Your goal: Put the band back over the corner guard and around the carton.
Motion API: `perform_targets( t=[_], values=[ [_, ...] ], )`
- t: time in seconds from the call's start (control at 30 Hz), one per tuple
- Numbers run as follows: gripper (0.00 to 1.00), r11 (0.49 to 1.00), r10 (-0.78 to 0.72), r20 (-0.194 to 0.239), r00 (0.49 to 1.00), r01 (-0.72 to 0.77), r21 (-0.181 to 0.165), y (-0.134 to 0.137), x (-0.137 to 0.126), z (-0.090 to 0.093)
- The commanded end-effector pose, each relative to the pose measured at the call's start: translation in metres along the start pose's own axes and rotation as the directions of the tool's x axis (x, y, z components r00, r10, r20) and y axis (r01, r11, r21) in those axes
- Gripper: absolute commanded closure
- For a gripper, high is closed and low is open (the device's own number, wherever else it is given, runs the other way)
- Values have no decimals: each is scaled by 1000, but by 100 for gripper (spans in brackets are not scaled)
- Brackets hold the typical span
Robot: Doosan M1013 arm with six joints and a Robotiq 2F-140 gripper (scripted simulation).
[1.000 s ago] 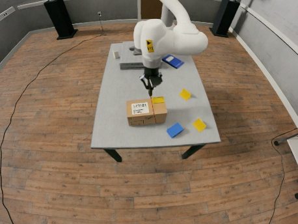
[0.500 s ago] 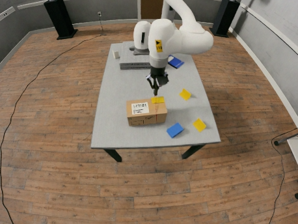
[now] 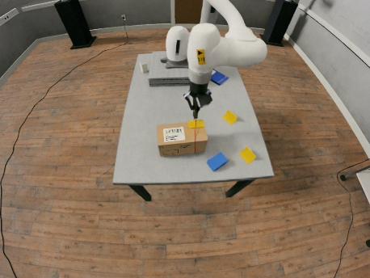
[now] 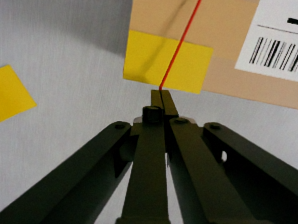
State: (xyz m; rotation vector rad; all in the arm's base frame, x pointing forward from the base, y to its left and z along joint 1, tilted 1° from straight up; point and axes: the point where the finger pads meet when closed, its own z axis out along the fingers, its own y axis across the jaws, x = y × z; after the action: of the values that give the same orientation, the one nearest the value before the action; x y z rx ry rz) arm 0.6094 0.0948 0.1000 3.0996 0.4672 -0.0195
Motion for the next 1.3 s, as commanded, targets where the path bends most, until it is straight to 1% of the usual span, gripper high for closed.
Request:
perform_targets(
  t=[0.0,0.7,1.27],
  values=[
    [90,1000,0,-1,1000,0,0,0,0,-1],
    [90,1000,0,-1,1000,0,0,0,2,-1],
    [90,1000,0,-1,1000,0,0,3,16,-1]
  ],
)
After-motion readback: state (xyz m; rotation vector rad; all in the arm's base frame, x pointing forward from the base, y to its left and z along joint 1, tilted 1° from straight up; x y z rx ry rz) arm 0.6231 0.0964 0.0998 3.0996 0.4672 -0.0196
